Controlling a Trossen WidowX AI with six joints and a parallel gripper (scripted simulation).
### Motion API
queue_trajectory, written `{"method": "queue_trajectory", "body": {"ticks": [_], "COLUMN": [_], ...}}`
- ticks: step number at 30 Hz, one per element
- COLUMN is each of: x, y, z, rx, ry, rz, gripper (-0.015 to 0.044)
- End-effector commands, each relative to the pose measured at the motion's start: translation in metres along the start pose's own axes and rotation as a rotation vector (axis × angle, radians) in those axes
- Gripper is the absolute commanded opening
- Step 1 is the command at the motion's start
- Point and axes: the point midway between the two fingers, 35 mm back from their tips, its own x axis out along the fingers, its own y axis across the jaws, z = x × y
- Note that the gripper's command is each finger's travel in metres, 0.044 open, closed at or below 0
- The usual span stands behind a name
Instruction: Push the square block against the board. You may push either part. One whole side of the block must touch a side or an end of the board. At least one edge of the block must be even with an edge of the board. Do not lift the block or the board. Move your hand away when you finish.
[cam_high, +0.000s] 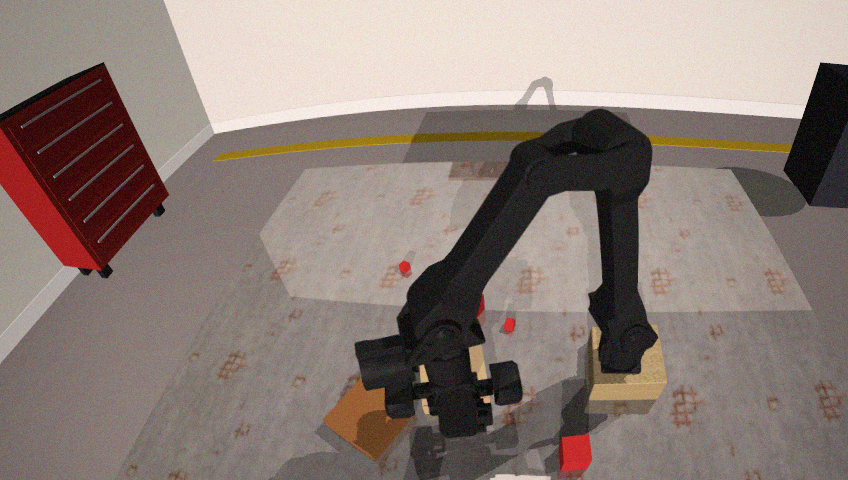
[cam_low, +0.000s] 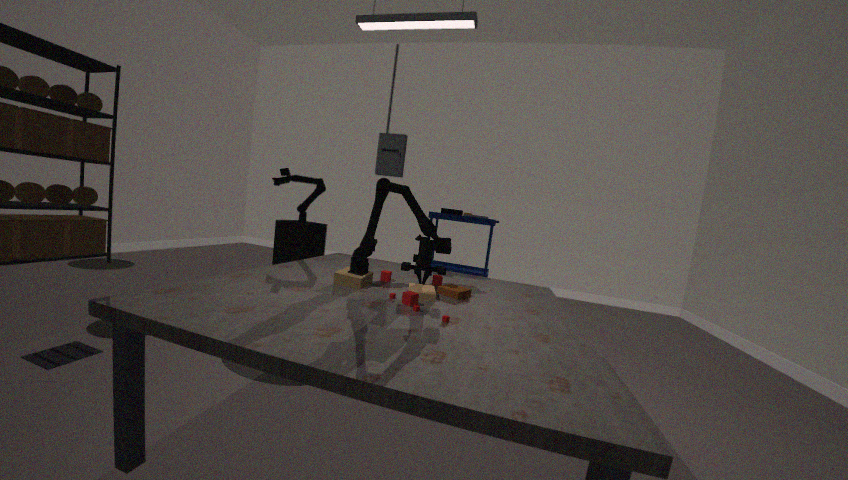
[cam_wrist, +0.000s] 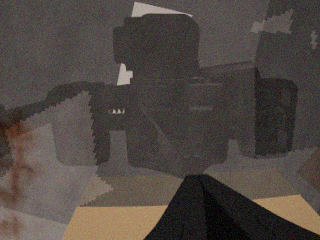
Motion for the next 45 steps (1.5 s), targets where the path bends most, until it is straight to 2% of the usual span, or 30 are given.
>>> {"method": "queue_trajectory", "body": {"ticks": [1,35,40,45], "x": [0.001,0.001,-0.051,-0.054], "y": [0.002,0.0,-0.002,-0.001], "z": [-0.002,0.045,0.042,0.042], "rx": [-0.002,-0.002,-0.002,-0.002], "ry": [0.007,0.003,0.003,0.003], "rz": [0.005,0.004,0.004,0.004], "gripper": [0.0,0.0,0.0,0.0]}}
